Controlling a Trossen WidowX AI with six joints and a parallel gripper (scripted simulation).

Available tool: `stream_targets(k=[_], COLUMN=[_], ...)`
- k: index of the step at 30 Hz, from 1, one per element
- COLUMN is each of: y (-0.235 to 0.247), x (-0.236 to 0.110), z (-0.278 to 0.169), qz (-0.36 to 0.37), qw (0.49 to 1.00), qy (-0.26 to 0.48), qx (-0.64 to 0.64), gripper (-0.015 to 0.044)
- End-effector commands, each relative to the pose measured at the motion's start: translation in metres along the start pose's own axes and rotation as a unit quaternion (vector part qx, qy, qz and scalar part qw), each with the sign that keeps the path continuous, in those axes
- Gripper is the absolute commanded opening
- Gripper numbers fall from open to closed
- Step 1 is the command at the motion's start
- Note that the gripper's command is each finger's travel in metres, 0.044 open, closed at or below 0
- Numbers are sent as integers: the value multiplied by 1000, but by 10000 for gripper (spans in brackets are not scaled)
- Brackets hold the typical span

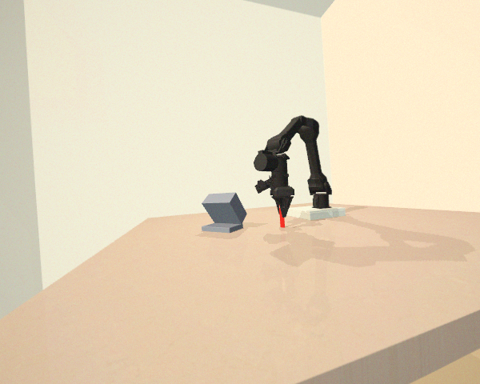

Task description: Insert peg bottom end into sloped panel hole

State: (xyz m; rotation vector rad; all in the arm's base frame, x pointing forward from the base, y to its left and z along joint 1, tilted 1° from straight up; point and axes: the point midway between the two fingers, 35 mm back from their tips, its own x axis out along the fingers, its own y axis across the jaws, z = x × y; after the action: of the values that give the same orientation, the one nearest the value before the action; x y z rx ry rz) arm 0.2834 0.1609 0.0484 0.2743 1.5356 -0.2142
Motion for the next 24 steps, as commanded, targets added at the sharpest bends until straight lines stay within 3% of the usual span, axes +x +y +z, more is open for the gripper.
stream_targets(k=[1, 17, 24], y=[-1, 0, 0], x=[4, 0, 0], z=[0, 0, 0], qz=[-5, 0, 0], qw=[1000, 1000, 1000], qy=[2, 0, 0], qx=[0, 0, 0], gripper=[440, 20, 0])
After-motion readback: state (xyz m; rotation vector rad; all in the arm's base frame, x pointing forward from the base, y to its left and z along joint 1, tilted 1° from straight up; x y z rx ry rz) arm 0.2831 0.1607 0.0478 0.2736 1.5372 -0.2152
